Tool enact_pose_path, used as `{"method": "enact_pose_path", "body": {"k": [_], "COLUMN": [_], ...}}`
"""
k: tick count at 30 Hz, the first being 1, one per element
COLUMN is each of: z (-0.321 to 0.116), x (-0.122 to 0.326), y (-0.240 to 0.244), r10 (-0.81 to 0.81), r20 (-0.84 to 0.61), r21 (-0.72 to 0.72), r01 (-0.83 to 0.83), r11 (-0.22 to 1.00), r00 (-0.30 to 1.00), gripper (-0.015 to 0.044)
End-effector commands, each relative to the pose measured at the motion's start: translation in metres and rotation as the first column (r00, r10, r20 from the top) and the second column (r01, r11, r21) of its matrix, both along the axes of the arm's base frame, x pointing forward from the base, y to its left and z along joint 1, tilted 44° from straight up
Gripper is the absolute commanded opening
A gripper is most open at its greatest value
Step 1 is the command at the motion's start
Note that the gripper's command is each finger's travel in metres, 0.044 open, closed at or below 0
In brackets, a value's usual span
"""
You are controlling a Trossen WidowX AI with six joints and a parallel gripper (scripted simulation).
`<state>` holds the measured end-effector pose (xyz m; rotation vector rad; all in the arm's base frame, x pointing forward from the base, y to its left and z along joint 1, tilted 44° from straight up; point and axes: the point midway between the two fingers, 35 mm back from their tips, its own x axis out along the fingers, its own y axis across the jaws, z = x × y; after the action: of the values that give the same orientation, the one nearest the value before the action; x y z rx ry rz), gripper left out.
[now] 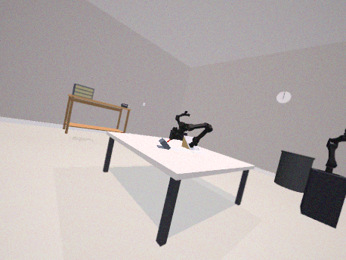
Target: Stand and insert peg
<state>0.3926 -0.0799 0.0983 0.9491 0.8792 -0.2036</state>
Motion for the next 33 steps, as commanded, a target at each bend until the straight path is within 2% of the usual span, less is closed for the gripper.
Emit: {"method": "enact_pose_path", "body": {"k": [1, 33], "z": [0.000, -0.013], "x": [0.000, 0.009], "y": [0.000, 0.002], "r10": [0.001, 0.001], "r20": [0.000, 0.001], "r21": [0.000, 0.000], "r01": [-0.001, -0.001], "r11": [1.000, 1.000], "r00": [1.000, 1.000], "gripper": [0.0000, 0.0000]}}
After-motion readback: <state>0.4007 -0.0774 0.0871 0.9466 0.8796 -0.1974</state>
